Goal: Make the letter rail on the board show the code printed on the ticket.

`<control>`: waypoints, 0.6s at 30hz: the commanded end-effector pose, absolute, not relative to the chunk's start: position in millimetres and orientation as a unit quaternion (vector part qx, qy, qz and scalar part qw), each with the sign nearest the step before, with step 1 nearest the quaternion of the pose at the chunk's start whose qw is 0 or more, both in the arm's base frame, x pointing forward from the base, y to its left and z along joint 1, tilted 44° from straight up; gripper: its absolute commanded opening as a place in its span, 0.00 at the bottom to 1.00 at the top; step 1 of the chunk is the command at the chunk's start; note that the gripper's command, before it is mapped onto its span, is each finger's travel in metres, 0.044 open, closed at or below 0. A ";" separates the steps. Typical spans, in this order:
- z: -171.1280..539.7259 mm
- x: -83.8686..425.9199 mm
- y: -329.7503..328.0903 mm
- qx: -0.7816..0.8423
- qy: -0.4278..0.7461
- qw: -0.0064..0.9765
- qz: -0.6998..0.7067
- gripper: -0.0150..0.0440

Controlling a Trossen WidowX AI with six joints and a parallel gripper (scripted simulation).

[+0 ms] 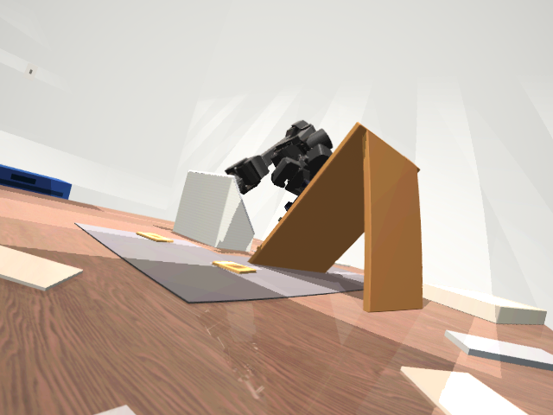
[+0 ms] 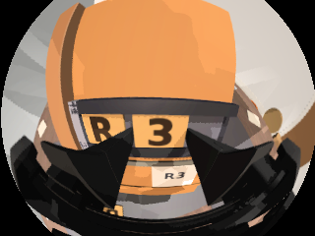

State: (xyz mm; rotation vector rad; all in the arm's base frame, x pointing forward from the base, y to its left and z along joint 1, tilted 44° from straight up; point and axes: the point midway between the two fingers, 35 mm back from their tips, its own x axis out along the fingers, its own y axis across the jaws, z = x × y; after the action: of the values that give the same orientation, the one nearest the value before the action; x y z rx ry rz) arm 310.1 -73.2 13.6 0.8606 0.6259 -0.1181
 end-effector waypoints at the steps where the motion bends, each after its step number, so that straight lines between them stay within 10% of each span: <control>1: 17.5 305.1 -74.4 0.410 0.297 0.861 -0.056 0.75; 18: 23.9 295.2 -76.4 0.410 0.297 0.861 -0.057 0.75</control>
State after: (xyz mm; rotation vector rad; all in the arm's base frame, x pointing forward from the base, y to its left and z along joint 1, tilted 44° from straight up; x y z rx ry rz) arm 297.4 -75.9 22.3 0.8615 0.6250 -0.1203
